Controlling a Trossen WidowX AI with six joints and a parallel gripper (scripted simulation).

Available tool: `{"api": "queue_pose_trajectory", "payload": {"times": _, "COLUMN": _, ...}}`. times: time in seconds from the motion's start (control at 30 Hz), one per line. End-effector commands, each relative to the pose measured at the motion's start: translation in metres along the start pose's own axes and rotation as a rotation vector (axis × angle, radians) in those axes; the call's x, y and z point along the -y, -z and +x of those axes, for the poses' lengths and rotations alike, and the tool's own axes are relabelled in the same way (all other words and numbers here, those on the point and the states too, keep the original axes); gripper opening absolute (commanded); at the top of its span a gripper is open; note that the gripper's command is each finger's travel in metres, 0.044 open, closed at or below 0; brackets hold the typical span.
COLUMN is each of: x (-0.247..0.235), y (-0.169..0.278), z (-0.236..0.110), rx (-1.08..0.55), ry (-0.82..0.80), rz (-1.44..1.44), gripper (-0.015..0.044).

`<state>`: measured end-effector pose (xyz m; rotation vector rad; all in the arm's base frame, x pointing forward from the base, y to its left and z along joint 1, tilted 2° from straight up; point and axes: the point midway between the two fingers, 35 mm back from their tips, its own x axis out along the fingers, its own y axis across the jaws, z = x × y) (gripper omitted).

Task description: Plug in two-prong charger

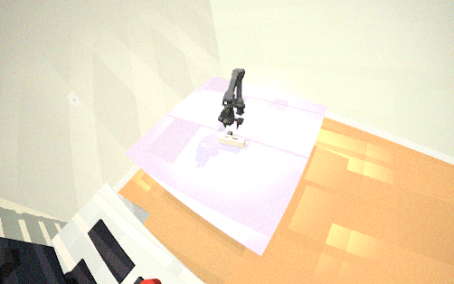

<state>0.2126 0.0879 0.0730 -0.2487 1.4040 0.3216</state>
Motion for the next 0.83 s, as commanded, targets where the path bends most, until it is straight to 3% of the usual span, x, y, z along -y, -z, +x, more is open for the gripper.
{"api": "queue_pose_trajectory", "payload": {"times": 0.0, "x": 0.001, "y": -0.009, "z": -0.022, "rx": 0.189, "ry": 0.004, "rz": 0.003, "gripper": 0.0440}}
{"api": "queue_pose_trajectory", "payload": {"times": 0.17, "x": 0.001, "y": -0.015, "z": -0.047, "rx": 0.377, "ry": 0.004, "rz": 0.004, "gripper": 0.0440}}
{"api": "queue_pose_trajectory", "payload": {"times": 0.8, "x": 0.001, "y": -0.015, "z": -0.047, "rx": 0.377, "ry": 0.004, "rz": 0.004, "gripper": 0.0440}}
